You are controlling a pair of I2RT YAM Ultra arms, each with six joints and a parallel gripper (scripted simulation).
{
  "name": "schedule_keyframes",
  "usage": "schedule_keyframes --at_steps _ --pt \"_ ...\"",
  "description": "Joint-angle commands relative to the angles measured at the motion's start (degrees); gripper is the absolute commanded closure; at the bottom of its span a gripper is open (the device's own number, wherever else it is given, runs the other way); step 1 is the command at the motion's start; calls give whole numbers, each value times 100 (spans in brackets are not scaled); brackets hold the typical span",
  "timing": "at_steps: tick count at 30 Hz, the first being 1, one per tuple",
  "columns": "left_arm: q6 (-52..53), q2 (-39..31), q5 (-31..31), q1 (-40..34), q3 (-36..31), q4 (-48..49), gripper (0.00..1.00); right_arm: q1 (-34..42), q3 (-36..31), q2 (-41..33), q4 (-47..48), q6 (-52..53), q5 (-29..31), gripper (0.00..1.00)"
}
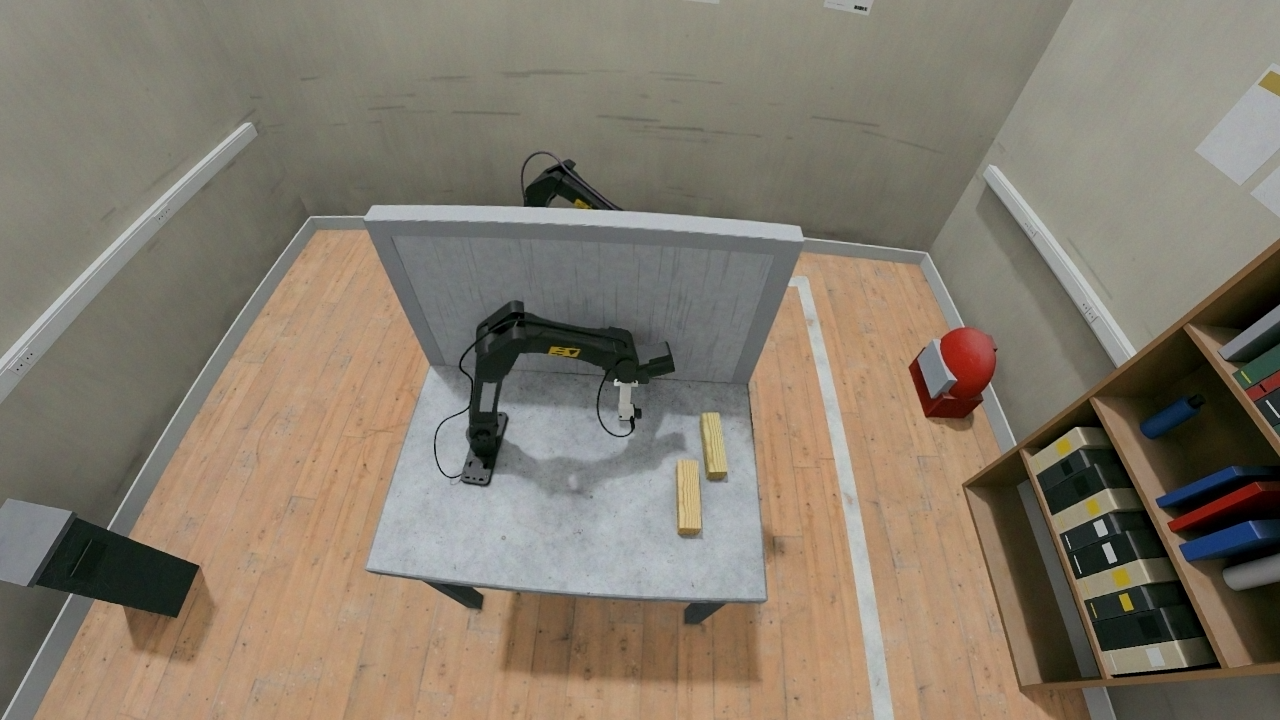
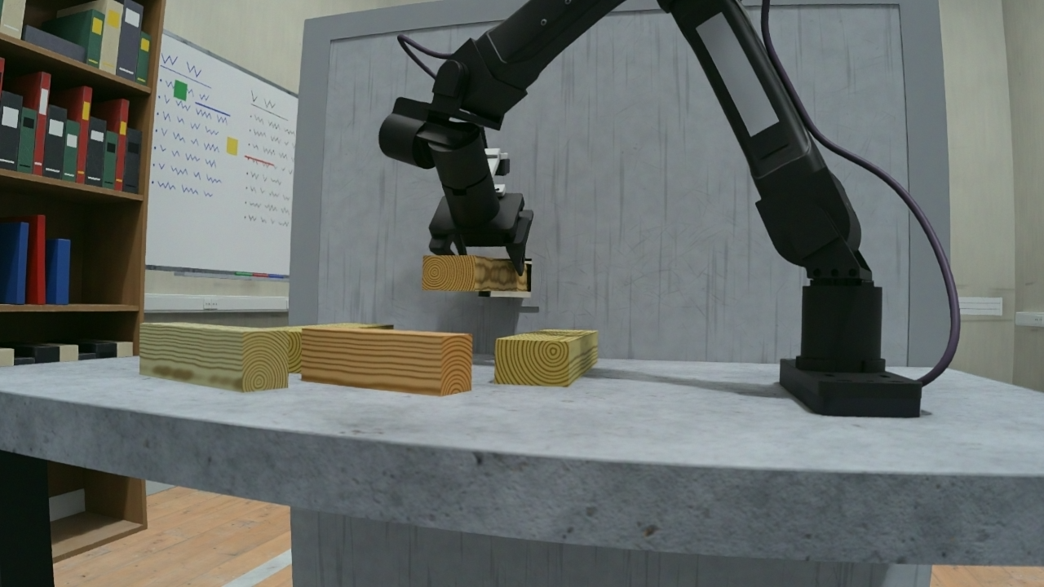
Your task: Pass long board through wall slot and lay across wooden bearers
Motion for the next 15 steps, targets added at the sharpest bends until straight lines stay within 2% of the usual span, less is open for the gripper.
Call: schedule_keyframes --at_steps 1,14,15 --pt "-129 41 -11 -106 -65 136 25 -58 294 -274 183 2 -600 100" --pt "-267 58 12 -217 -104 410 25 -58 294 -274 183 2 -600 100" --pt "-165 -52 47 -9 -110 244 100 -58 294 -274 183 2 -600 100"
